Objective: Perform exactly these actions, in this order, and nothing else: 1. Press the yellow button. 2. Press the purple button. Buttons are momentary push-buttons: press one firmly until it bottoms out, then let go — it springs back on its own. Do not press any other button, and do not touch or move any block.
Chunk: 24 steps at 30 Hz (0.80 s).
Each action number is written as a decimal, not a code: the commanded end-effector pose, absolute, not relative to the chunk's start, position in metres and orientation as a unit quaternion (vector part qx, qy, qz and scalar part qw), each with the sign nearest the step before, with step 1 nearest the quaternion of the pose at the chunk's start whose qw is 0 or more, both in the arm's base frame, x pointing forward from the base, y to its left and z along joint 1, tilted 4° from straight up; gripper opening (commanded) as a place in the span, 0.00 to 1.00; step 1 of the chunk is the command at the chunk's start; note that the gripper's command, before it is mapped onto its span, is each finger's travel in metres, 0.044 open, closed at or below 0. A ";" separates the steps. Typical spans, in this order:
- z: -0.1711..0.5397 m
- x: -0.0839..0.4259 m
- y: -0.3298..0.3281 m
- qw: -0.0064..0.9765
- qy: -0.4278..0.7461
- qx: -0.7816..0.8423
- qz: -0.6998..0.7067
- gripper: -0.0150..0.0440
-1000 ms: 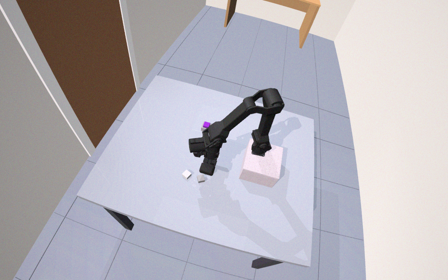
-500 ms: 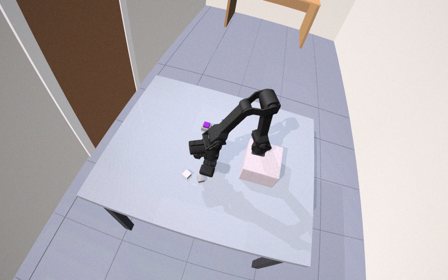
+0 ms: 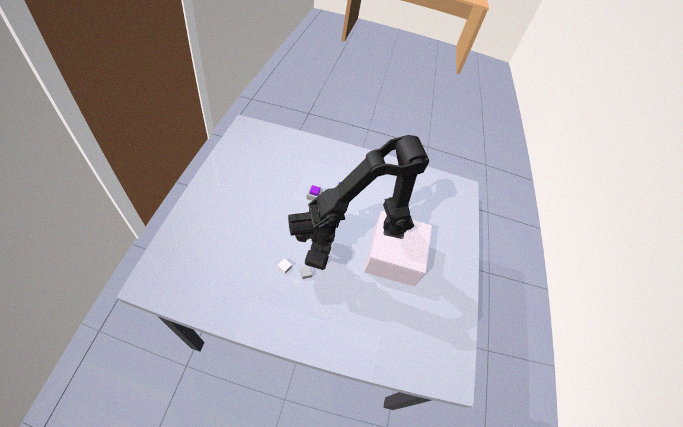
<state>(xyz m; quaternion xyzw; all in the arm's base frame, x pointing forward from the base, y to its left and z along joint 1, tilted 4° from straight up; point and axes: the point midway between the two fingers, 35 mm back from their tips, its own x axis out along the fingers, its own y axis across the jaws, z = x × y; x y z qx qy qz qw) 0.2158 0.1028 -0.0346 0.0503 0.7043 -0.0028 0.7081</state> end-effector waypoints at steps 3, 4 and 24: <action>-0.006 0.217 0.102 0.710 0.702 0.054 -0.001 0.29; -0.006 0.217 0.102 0.710 0.702 0.054 -0.001 0.29; 0.054 0.279 -0.002 0.713 0.699 0.048 -0.007 0.29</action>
